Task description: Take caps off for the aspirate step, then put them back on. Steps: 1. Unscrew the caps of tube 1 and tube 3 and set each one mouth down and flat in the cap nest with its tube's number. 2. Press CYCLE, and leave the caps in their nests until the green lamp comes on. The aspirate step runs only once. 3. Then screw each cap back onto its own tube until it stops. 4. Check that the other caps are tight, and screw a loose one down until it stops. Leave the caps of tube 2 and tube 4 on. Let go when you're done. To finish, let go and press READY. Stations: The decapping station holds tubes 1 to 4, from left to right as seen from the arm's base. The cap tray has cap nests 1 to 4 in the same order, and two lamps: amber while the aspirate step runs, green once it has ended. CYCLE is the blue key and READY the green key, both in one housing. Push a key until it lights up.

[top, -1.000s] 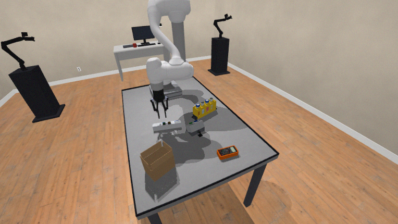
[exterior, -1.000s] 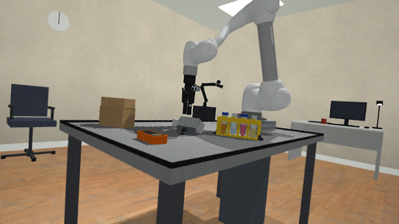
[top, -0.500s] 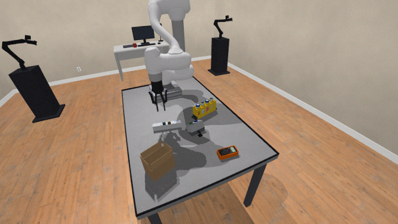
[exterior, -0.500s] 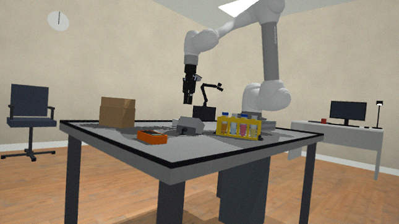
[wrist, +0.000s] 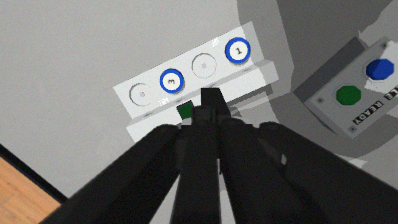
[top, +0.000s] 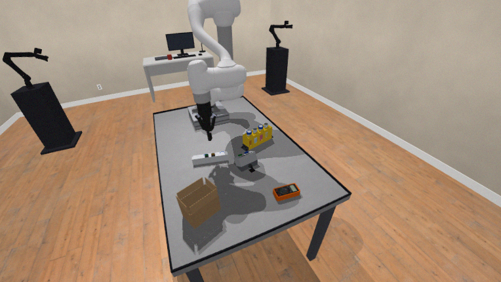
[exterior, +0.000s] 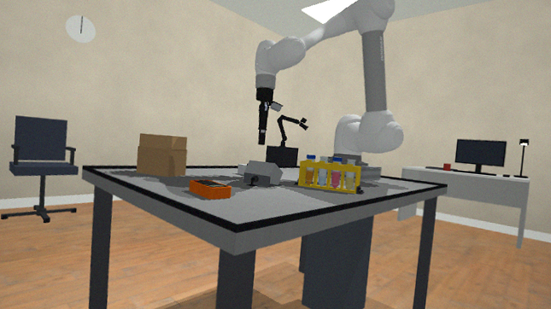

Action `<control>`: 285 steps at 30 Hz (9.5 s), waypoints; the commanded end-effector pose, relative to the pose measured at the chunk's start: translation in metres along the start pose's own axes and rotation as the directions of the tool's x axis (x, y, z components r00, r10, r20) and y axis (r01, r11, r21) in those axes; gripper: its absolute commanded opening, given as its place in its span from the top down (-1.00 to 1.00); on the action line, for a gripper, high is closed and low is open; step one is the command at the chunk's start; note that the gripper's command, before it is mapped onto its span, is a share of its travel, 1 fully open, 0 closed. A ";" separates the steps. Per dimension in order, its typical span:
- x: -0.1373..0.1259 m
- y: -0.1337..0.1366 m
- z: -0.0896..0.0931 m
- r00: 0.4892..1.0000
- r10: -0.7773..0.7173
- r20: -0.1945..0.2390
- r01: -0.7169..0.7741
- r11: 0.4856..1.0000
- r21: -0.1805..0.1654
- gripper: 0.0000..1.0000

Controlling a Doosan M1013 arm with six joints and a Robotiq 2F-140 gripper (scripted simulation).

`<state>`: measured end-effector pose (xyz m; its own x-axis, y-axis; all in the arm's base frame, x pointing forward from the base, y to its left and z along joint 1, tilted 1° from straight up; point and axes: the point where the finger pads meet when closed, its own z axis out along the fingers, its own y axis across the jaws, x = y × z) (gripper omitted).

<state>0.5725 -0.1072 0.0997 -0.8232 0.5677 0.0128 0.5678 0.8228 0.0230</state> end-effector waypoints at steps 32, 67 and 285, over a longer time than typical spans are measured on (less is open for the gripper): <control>0.015 0.215 0.052 0.711 0.703 0.030 -0.703 0.711 0.016 0.80; 0.015 0.214 0.072 0.711 0.703 0.030 -0.703 0.711 0.017 0.80; -0.014 -0.004 0.068 0.917 -0.398 -0.004 0.398 0.917 0.034 -1.00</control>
<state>0.5815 -0.1161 0.0307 -0.9812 0.1929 0.0079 0.1929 0.9812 -0.0084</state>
